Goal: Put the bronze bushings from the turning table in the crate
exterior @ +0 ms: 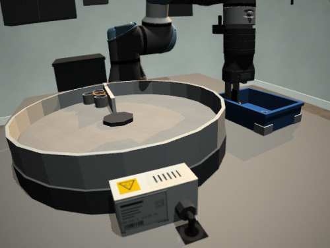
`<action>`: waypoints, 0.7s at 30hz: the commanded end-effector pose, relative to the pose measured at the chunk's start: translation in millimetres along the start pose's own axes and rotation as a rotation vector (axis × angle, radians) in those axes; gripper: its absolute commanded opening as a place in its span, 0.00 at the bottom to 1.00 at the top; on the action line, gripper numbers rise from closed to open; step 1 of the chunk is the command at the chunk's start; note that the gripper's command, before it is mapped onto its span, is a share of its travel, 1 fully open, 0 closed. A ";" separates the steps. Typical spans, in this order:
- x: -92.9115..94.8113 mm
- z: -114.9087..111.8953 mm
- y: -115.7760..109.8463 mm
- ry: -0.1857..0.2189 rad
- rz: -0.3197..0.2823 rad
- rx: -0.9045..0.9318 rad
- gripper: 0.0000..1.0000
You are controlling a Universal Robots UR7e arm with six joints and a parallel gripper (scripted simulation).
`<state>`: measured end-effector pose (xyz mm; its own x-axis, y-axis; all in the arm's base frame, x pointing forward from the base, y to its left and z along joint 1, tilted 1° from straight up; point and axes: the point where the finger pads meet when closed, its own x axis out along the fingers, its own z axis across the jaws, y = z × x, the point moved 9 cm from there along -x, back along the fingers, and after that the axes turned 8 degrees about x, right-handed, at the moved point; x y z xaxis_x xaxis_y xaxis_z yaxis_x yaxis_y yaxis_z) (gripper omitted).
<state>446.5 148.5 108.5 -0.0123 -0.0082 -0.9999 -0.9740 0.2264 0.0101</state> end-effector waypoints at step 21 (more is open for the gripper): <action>-7.2 -0.2 -0.3 0.000 -0.001 0.000 0.42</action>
<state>446.5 148.3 115.0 -0.0122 -0.0082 -0.9999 -0.9740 0.2264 0.0100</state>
